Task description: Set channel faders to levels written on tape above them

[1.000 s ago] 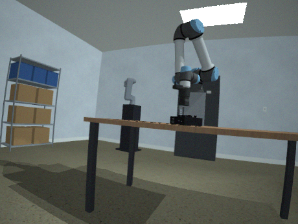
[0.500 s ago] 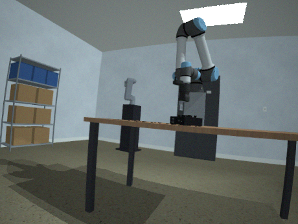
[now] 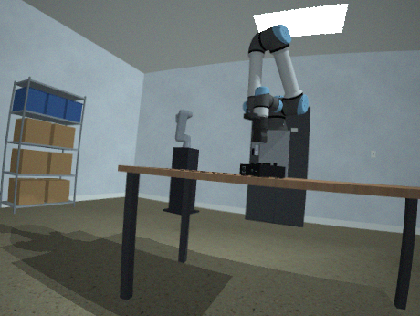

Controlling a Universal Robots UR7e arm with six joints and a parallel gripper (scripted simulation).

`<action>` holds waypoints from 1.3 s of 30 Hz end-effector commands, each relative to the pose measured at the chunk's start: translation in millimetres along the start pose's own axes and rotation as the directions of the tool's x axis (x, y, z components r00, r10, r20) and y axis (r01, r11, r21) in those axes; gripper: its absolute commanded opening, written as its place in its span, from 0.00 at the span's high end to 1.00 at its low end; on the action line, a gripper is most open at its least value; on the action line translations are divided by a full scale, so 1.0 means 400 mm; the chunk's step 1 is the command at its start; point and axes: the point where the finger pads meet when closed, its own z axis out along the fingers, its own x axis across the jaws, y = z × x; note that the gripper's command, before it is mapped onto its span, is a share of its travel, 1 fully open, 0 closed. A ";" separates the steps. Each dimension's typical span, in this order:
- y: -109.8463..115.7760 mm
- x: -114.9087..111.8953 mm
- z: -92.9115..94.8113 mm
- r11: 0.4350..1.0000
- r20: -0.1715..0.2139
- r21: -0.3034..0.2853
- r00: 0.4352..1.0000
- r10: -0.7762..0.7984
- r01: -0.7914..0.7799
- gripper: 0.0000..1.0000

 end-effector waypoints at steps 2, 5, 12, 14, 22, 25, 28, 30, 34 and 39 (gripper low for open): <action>-0.001 0.000 -0.004 1.000 0.000 0.001 1.000 0.000 0.000 0.00; -0.001 0.000 -0.009 1.000 0.000 0.001 1.000 0.000 0.000 0.00; -0.001 0.000 -0.048 1.000 0.000 0.001 1.000 0.000 0.000 0.00; -0.001 0.000 -0.065 1.000 0.000 0.001 1.000 0.000 0.000 0.00; -0.001 0.000 -0.120 1.000 0.000 0.001 1.000 0.000 0.000 0.00; -0.001 0.000 -0.146 1.000 0.000 0.001 1.000 0.000 0.000 0.00; -0.001 0.000 -0.169 1.000 0.000 0.001 1.000 0.000 0.000 0.00; -0.001 0.000 -0.181 1.000 0.000 0.001 1.000 0.000 0.000 0.00; -0.001 0.000 -0.196 1.000 0.000 0.001 1.000 0.000 0.000 0.00; -0.001 0.000 -0.201 1.000 0.000 0.001 1.000 0.000 0.000 0.00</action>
